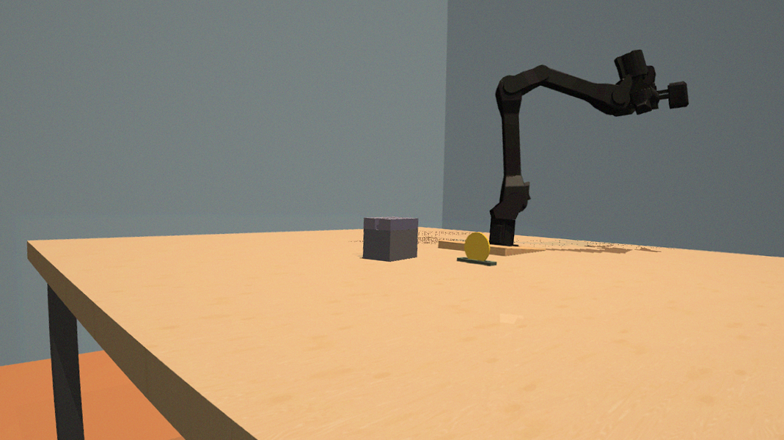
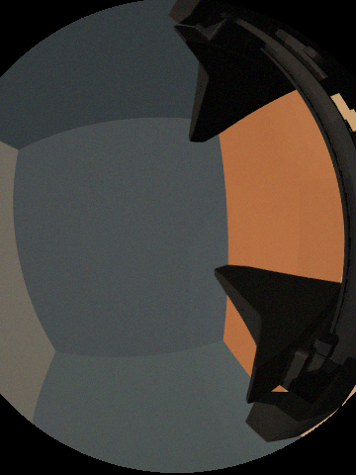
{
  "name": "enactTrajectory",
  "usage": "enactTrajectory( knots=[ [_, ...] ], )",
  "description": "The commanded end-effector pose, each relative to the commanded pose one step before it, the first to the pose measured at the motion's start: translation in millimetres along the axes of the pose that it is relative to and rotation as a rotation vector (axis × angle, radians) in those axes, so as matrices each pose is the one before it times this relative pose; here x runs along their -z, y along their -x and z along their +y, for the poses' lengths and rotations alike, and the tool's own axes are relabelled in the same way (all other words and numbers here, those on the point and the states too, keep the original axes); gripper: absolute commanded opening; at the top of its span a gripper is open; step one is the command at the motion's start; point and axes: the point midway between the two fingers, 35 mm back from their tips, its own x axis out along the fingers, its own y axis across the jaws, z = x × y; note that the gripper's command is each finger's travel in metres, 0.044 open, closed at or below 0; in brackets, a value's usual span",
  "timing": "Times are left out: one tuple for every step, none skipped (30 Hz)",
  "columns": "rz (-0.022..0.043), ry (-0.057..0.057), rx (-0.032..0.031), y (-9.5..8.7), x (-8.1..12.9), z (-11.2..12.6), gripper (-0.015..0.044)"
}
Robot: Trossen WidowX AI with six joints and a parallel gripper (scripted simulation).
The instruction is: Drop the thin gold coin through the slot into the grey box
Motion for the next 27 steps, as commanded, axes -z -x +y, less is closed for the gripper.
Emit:
enactTrajectory(
  knots=[
    [0.00141,-0.0001,0.00410,0.66,0.33,-1.13,0.0374],
    [0.00424,-0.0004,0.01229,1.98,0.99,-3.37,0.0347],
    [0.00711,-0.0006,0.02047,3.32,1.66,-5.62,0.0321],
    [0.01005,-0.0009,0.02864,4.66,2.36,-7.89,0.0295],
    [0.01309,-0.0013,0.03678,6.01,3.08,-10.17,0.0269],
    [0.01618,-0.0017,0.04464,7.31,3.84,-12.42,0.0242],
    [0.01827,-0.0020,0.04937,8.06,4.38,-13.85,0.0216],
    [0.01870,-0.0022,0.04936,8.01,4.53,-13.99,0.0190],
    [0.01908,-0.0024,0.04919,7.93,4.68,-14.08,0.0164],
    [0.01947,-0.0027,0.04900,7.84,4.83,-14.16,0.0161],
    [0.02251,-0.0183,0.02118,8.41,6.13,-7.95,0.0161],
    [0.02338,-0.0195,0.02475,9.03,6.55,-8.91,0.0161],
    [0.02074,-0.0055,0.04199,7.34,5.50,-12.64,0.0161],
    [0.01966,-0.0016,0.04424,6.47,5.11,-13.05,0.0161],
    [0.02028,-0.0018,0.04384,6.38,5.31,-13.06,0.0161],
    [0.02092,-0.0020,0.04339,6.29,5.53,-13.06,0.0161],
    [0.02157,-0.0023,0.04290,6.20,5.75,-13.05,0.0161],
    [0.02222,-0.0026,0.04237,6.11,5.97,-13.03,0.0161],
    [0.02288,-0.0029,0.04181,6.01,6.20,-13.00,0.0161],
    [0.02353,-0.0033,0.04121,5.91,6.43,-12.96,0.0161],
    [0.02697,-0.0037,0.04544,6.82,7.52,-14.20,0.0161],
    [0.02865,-0.0043,0.04593,6.90,8.06,-14.53,0.0161],
    [0.02951,-0.0048,0.04497,6.75,8.38,-14.42,0.0161],
    [0.03036,-0.0052,0.04395,6.60,8.71,-14.29,0.0161],
    [0.03121,-0.0057,0.04287,6.44,9.03,-14.15,0.0161],
    [0.03203,-0.0062,0.04174,6.29,9.36,-13.98,0.0161],
    [0.03285,-0.0067,0.04054,6.12,9.68,-13.79,0.0161]
  ],
)
